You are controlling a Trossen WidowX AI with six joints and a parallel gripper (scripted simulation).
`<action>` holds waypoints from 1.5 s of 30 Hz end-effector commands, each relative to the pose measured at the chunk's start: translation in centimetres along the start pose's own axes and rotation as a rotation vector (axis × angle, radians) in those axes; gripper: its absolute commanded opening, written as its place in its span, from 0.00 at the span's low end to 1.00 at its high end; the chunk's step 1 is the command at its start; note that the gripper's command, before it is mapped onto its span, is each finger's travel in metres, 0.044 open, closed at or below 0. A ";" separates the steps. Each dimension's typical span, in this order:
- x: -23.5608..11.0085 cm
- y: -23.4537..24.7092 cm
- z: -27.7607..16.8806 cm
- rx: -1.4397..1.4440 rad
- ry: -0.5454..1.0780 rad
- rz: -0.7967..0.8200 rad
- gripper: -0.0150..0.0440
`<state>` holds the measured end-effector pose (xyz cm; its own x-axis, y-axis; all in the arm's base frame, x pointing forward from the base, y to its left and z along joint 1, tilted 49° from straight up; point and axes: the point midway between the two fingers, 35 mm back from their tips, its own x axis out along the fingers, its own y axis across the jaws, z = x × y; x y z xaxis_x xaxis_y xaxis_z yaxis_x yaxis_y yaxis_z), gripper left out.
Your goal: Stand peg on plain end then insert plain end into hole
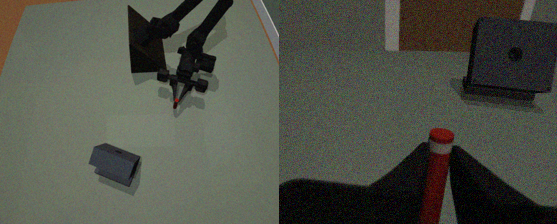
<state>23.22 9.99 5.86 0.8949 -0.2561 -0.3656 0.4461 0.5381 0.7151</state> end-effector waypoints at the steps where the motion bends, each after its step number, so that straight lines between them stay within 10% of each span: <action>1: -0.1 0.0 -0.2 0.000 0.001 0.000 0.34; 45: -0.6 -0.1 -0.6 0.029 -0.064 -0.008 0.34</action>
<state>22.65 10.30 5.75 0.8899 -0.3125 -0.3321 0.4524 0.5125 0.7298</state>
